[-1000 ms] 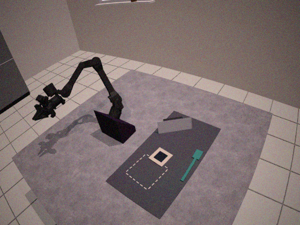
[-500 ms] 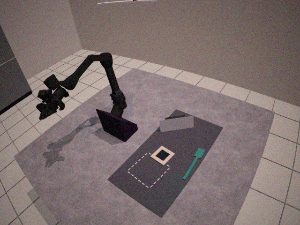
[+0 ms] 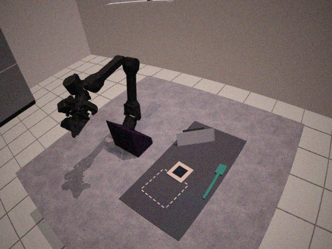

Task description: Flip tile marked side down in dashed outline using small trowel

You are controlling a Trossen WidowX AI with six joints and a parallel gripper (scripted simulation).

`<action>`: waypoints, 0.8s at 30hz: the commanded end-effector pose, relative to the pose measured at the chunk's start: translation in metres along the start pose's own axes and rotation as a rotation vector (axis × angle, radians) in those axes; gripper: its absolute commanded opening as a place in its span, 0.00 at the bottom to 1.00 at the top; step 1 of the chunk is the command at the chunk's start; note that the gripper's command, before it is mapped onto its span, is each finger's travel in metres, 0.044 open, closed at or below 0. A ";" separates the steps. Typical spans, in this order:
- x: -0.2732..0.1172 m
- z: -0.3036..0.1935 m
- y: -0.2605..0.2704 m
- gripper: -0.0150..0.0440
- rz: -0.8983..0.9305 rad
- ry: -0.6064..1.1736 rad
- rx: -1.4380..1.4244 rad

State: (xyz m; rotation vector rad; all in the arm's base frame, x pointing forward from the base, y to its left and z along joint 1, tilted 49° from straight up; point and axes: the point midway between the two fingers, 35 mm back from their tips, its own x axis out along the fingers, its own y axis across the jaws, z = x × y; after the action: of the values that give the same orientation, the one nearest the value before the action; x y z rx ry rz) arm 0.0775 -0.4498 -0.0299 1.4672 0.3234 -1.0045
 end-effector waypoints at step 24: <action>0.010 -0.253 0.241 0.42 -0.121 0.591 0.341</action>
State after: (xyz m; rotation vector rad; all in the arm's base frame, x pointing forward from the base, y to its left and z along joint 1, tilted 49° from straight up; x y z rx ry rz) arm 0.3289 -0.3036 0.0693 2.0383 0.6277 -0.7604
